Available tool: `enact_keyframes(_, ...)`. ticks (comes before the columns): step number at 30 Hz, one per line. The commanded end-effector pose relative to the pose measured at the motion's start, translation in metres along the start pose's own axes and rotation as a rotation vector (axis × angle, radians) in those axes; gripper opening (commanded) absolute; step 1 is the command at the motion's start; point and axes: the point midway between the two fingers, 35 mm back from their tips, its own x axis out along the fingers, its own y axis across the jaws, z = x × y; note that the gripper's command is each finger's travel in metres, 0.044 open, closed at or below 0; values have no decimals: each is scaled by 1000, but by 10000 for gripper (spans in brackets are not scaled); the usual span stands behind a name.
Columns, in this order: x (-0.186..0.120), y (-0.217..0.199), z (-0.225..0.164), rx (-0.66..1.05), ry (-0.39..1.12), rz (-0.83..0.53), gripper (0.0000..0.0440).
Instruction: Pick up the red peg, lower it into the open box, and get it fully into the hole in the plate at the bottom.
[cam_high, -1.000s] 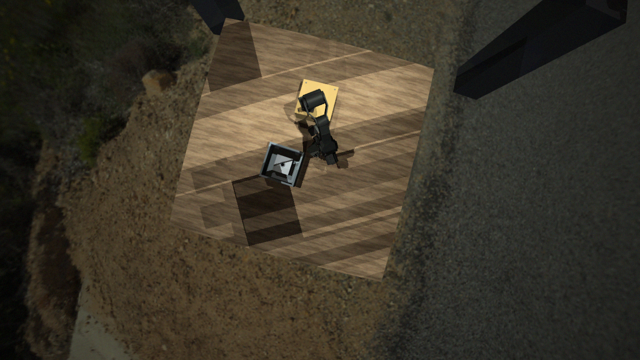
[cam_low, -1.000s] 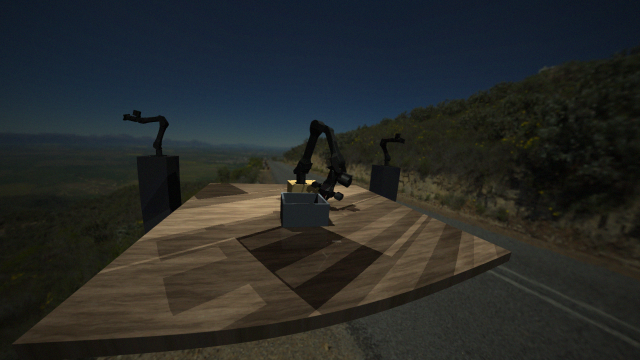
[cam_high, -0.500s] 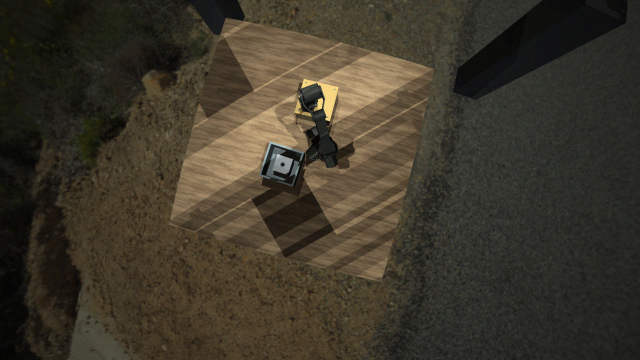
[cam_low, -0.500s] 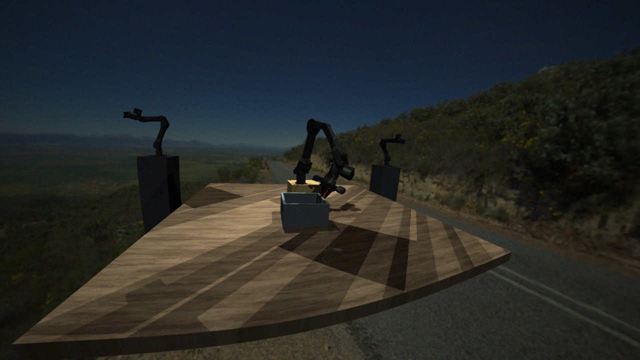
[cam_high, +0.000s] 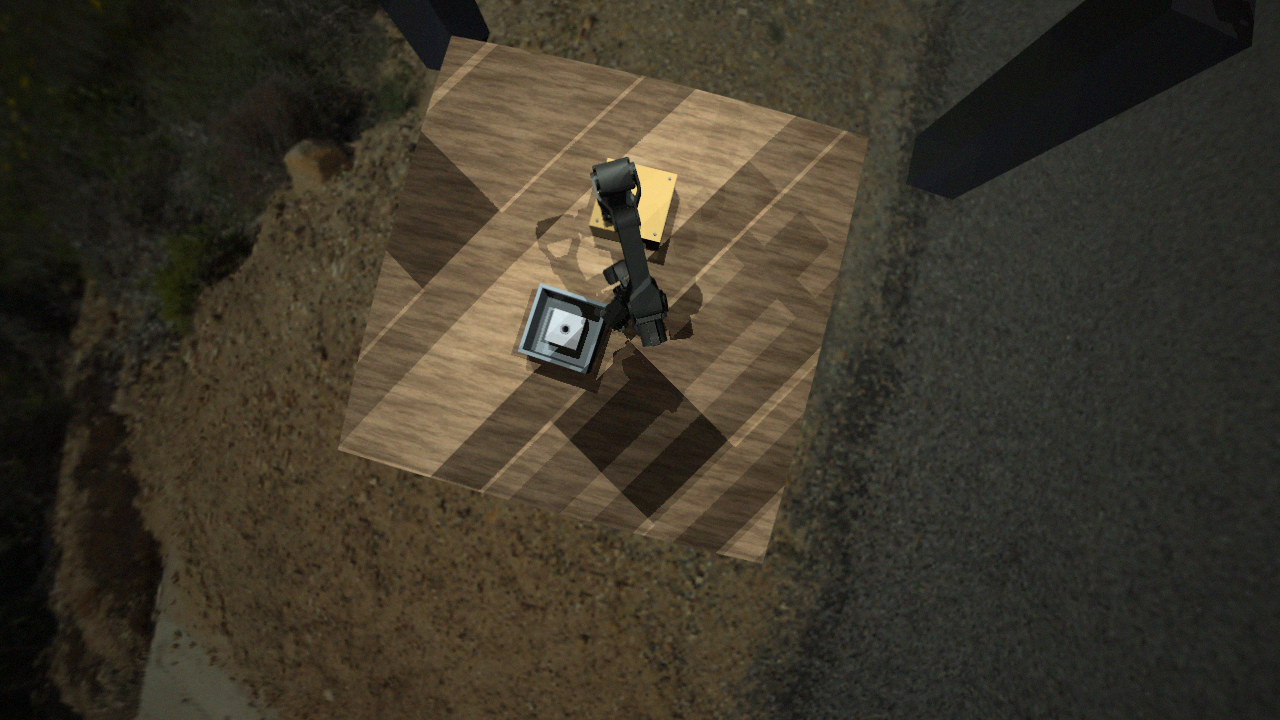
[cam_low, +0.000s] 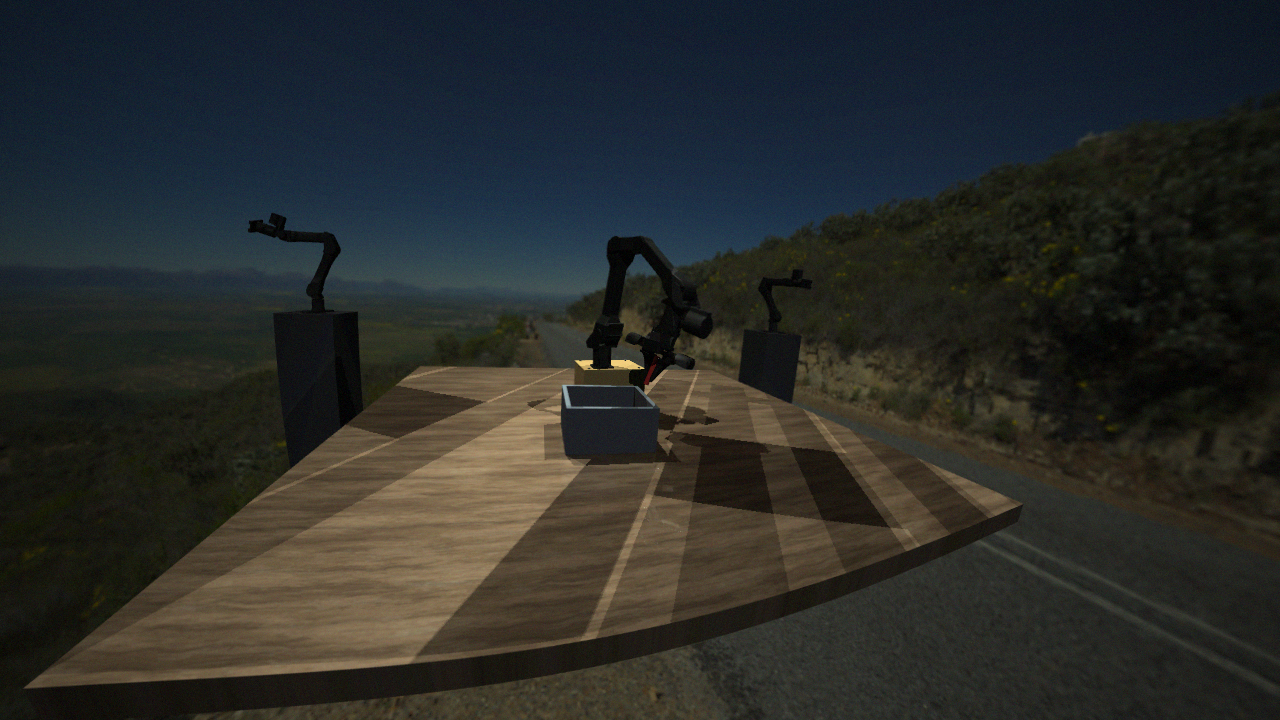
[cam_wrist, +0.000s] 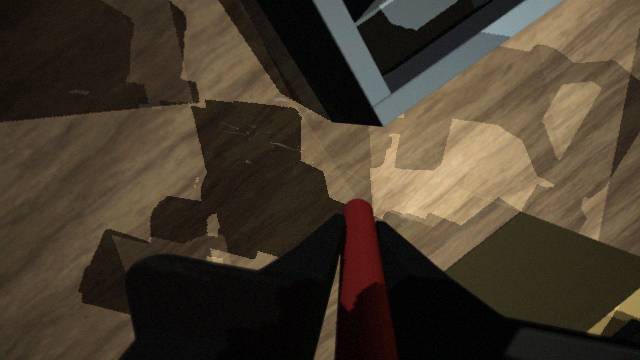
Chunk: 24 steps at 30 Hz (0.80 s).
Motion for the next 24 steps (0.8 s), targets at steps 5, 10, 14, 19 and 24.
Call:
enact_keyframes(5,-16,-1,30,72,-25,13,0)
enact_keyframes(10,-20,-3,55,128,-36,25,0)
enact_keyframes(14,-20,-5,76,166,-40,34,0)
enact_keyframes(19,-15,-9,101,201,-40,42,0)
enact_keyframes(24,-6,-13,126,218,-34,54,0)
